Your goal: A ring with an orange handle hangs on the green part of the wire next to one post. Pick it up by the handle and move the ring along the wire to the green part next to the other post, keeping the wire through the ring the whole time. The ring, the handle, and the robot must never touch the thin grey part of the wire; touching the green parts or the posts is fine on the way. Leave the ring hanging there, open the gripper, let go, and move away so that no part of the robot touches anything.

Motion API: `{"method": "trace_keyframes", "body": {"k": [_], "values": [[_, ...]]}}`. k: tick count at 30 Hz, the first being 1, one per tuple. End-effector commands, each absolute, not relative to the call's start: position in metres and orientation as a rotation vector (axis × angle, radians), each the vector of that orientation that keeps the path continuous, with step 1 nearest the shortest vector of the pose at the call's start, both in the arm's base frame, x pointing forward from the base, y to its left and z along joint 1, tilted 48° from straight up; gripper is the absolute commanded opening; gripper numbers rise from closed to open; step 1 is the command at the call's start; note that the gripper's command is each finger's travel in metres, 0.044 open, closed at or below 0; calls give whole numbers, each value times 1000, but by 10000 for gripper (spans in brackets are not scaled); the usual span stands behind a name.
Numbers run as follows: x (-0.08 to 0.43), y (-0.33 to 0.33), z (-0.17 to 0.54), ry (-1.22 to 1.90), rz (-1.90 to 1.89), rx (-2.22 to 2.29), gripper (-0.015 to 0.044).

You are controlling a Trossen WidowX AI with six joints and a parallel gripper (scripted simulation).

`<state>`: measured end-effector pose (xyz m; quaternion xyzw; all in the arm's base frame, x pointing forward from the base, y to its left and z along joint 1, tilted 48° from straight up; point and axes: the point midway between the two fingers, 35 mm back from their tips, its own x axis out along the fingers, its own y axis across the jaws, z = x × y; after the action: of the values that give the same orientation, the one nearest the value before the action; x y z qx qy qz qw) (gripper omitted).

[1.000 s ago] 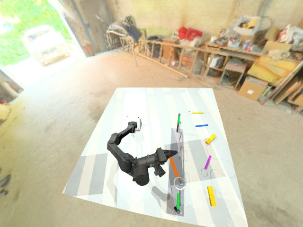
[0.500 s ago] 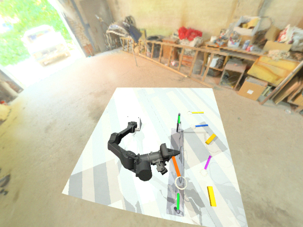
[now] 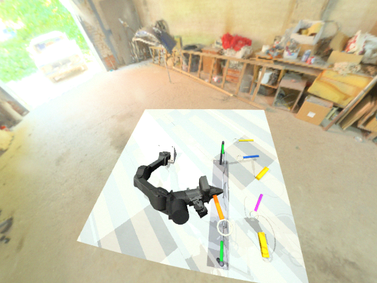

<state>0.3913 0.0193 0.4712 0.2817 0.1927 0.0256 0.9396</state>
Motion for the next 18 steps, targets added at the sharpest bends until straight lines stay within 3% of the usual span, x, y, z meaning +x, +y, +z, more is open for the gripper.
{"method": "trace_keyframes", "body": {"k": [1,18], "values": [[392,18,471,391,40,512,-150],[392,10,466,384,-10,299,-150]]}}
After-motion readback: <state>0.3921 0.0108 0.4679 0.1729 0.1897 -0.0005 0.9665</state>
